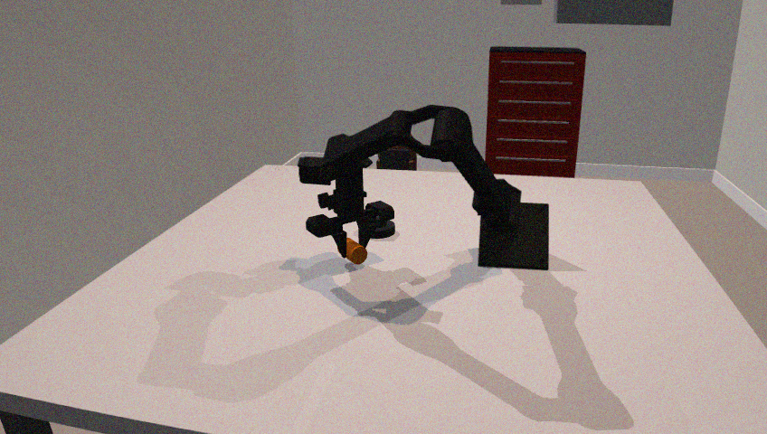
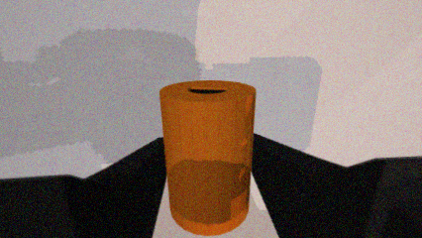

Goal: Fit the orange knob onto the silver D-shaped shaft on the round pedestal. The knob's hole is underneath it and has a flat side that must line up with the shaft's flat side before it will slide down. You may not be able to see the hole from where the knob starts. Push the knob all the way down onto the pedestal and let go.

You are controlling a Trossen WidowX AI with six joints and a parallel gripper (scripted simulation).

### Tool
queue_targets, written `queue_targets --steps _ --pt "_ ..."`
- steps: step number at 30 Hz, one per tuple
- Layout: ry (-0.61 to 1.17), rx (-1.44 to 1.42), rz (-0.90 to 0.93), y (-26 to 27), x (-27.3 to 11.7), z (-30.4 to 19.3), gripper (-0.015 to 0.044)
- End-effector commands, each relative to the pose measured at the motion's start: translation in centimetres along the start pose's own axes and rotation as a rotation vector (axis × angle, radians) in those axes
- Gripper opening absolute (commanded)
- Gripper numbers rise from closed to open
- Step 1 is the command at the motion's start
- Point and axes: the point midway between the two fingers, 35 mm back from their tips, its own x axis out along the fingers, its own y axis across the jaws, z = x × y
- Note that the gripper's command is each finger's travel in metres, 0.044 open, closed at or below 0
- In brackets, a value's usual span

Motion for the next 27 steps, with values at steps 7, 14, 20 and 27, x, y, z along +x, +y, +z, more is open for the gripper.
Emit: queue_targets --steps 7,14,20,27 --pt "-0.001 0.302 0.005 0.05 -0.16 0.02 0.0181" --pt "-0.001 0.325 0.005 0.05 -0.16 0.02 0.0181" --pt "0.000 0.529 0.005 0.05 -0.15 0.02 0.0181" --pt "0.001 0.773 0.005 0.05 -0.15 0.02 0.0181"
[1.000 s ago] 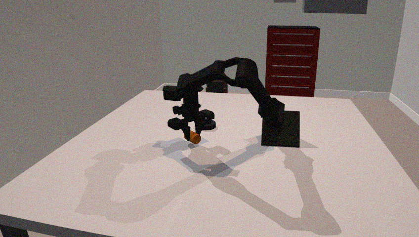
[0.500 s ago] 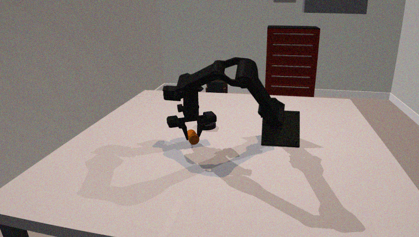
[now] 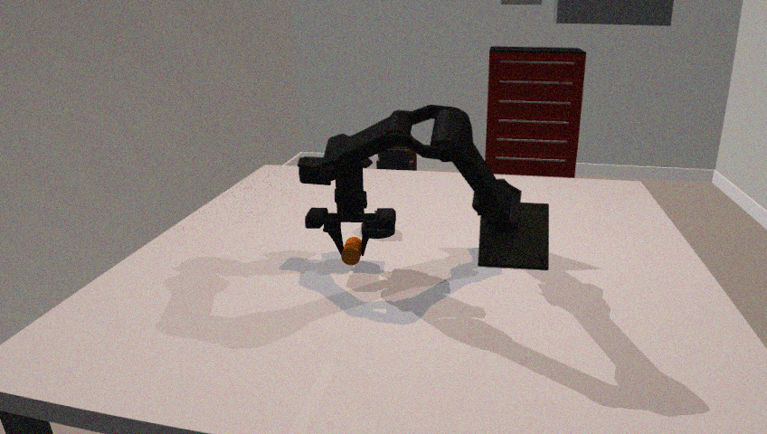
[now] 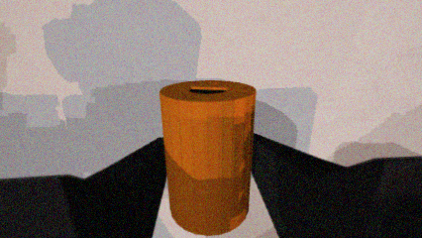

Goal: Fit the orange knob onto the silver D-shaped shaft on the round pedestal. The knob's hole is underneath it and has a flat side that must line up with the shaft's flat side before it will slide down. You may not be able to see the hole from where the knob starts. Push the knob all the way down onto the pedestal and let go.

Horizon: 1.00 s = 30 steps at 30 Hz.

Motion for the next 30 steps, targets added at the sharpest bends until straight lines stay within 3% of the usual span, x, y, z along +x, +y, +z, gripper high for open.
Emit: queue_targets --steps 1,10,24,30 --pt "0.002 0.143 0.004 0.05 -0.15 -0.01 0.0181" --pt "0.002 0.189 0.004 0.05 -0.15 -0.01 0.0181" --pt "0.003 0.667 0.004 0.05 -0.15 -0.01 0.0181" --pt "0.003 0.690 0.004 0.05 -0.15 -0.01 0.0181"
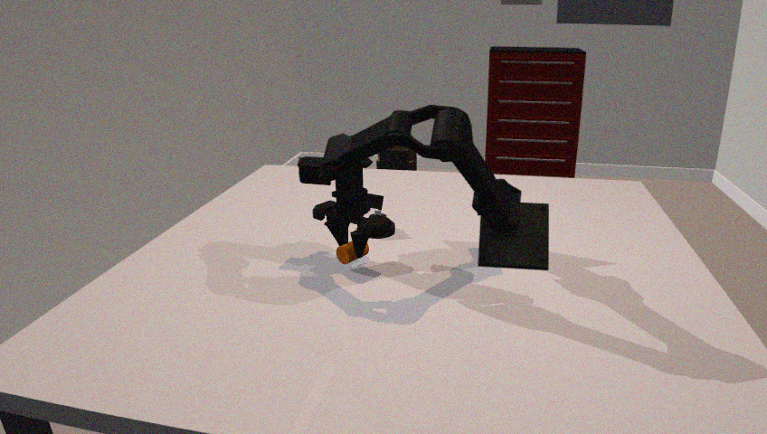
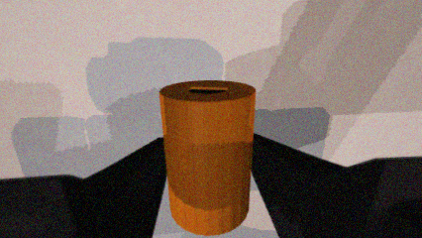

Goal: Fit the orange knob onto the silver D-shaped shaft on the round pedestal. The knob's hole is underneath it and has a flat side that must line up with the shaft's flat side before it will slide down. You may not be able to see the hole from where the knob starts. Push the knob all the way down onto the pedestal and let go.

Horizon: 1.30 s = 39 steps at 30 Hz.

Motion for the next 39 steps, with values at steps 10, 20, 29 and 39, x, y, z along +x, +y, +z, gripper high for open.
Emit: queue_targets --steps 10,20,29,39 --pt "0.004 0.029 0.001 0.0 1.3 0.0 0.0181" --pt "-0.002 0.020 -0.002 -0.1 1.0 -0.1 0.0260" --pt "-0.002 0.020 -0.002 -0.1 1.0 -0.1 0.0260" --pt "-0.002 0.020 -0.002 -0.1 1.0 -0.1 0.0365"
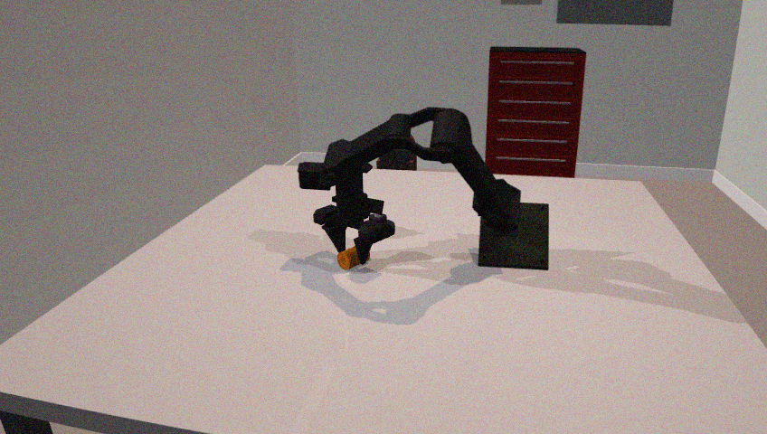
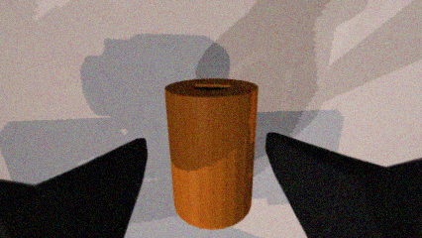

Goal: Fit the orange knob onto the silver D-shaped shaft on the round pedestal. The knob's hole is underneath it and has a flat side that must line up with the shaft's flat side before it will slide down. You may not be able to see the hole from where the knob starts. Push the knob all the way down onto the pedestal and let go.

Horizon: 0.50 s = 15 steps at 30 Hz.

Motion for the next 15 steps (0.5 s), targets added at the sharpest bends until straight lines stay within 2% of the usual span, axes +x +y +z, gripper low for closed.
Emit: queue_targets --steps 1,3,11,15 --pt "0.000 -0.002 -0.001 0.0 0.0 0.0 0.0391" --pt "0.000 -0.002 -0.001 0.0 0.0 0.0 0.0440" --pt "0.000 -0.002 0.000 0.0 -0.3 0.0 0.0440" --pt "-0.003 0.000 0.001 0.1 -5.0 0.0 0.0440"
